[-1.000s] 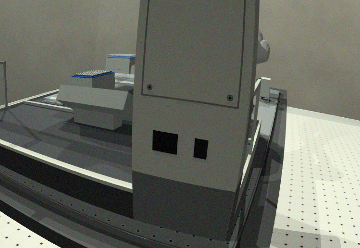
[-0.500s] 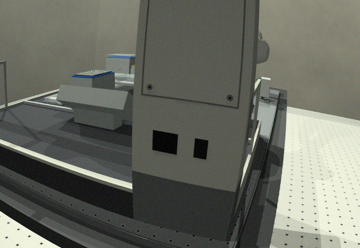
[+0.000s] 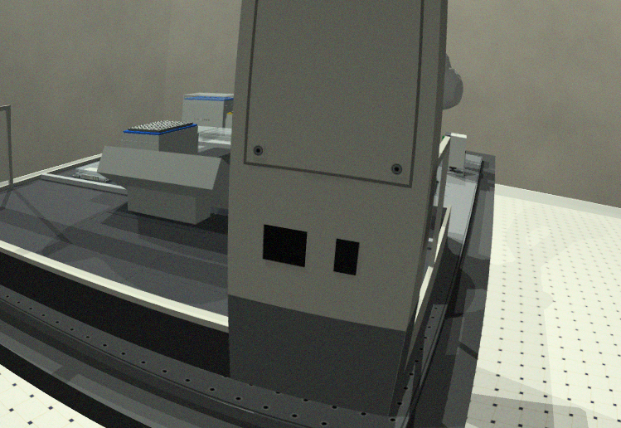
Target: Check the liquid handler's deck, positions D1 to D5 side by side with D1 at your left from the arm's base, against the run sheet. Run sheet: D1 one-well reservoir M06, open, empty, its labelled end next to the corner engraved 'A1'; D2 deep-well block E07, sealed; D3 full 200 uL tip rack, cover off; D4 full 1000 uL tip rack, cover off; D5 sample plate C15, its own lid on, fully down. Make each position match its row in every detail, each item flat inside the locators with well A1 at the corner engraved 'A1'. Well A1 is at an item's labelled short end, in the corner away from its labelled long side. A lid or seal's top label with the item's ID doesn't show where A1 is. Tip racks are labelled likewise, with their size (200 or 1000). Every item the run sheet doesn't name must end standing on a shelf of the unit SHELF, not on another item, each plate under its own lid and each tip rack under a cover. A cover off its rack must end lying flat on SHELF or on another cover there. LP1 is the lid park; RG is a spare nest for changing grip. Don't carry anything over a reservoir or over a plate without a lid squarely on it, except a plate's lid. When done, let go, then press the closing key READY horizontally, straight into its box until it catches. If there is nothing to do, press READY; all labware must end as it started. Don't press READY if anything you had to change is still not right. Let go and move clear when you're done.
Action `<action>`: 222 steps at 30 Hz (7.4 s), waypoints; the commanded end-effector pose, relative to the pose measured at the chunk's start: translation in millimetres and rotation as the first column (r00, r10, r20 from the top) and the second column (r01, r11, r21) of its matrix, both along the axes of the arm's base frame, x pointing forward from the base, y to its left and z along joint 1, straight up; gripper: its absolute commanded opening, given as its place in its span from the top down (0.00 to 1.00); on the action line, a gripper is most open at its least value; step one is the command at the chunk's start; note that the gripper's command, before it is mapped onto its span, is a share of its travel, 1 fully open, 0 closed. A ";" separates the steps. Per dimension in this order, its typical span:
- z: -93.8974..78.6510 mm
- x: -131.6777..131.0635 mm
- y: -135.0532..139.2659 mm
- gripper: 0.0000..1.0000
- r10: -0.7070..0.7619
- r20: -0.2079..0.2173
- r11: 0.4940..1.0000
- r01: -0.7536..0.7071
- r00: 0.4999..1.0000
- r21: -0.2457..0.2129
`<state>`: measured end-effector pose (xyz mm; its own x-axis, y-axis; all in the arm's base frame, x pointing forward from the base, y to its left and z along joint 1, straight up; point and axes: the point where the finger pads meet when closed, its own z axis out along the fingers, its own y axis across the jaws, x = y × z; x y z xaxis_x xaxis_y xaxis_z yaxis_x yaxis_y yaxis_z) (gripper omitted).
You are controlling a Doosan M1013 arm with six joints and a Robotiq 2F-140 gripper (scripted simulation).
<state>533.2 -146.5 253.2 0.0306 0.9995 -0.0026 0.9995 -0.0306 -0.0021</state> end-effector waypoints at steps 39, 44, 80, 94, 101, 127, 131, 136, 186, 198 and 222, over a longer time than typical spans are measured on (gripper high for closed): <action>-32.6 -2.4 -37.6 0.34 0.000 0.001 1.000 0.000 1.000 0.000; -40.9 -2.5 -37.6 0.34 0.000 0.001 1.000 0.000 1.000 0.000; -94.3 -2.8 -37.7 0.34 0.000 0.001 1.000 0.000 1.000 0.000; -114.3 -2.8 -37.8 0.34 0.000 0.001 1.000 0.000 1.000 0.000; -122.6 -2.9 -37.8 0.34 0.000 0.001 1.000 0.000 1.000 0.000; -162.6 -2.9 -37.9 0.34 0.000 0.001 1.000 0.000 1.000 0.000; -169.3 -2.9 -37.9 0.34 0.000 0.001 1.000 0.000 1.000 0.000; -174.3 -3.0 -37.9 0.34 0.000 0.001 1.000 0.000 1.000 0.000; -222.9 -3.0 -38.0 0.90 0.000 0.001 1.000 0.000 1.000 0.000; -222.9 -3.0 -38.0 0.90 0.000 0.001 1.000 0.000 1.000 0.000; -212.9 -3.0 -38.0 0.90 0.000 0.001 1.000 0.000 1.000 0.000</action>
